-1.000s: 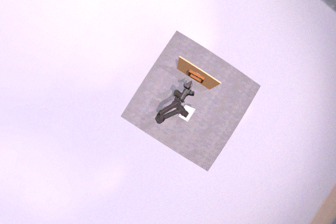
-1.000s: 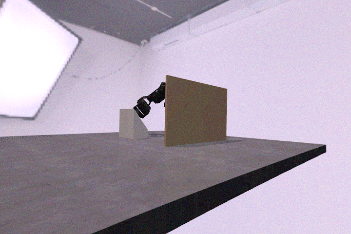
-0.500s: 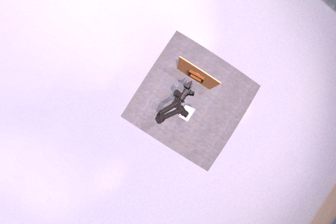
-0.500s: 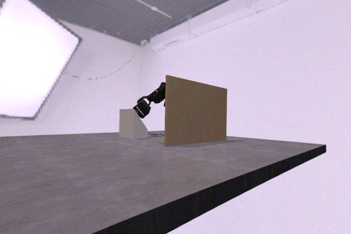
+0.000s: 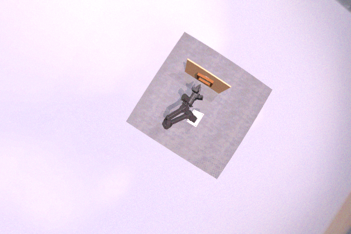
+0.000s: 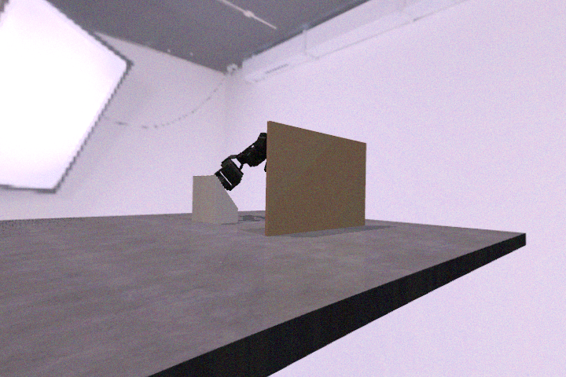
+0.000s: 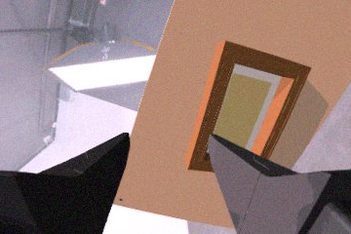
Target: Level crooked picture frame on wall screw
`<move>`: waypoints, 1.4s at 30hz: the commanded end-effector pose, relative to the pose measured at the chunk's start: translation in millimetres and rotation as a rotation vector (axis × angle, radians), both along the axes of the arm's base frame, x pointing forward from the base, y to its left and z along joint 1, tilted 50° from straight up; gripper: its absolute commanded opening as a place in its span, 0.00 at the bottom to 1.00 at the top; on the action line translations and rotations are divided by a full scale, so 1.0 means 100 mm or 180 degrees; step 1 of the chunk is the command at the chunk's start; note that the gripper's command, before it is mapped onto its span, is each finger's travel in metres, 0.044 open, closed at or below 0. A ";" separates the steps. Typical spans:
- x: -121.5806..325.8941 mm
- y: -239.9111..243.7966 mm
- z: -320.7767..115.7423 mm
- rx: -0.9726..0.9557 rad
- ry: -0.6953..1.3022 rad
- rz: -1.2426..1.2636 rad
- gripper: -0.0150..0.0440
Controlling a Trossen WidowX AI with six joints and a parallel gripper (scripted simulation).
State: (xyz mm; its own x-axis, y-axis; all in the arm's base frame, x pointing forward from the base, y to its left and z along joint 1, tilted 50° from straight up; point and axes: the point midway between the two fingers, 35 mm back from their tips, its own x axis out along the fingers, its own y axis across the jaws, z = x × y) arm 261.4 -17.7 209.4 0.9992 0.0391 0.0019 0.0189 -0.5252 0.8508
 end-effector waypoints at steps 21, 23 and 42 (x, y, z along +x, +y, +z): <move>-0.09 0.42 -0.39 0.0530 0.0020 0.0018 0.69; -0.09 0.42 -0.39 0.0530 0.0020 0.0018 0.69; 0.17 0.48 -0.27 0.0531 0.0015 0.0018 0.69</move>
State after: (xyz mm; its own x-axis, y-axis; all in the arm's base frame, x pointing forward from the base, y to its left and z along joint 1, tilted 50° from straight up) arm 264.2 28.1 176.4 0.9992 0.0390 -0.0035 0.0282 -0.6540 0.7559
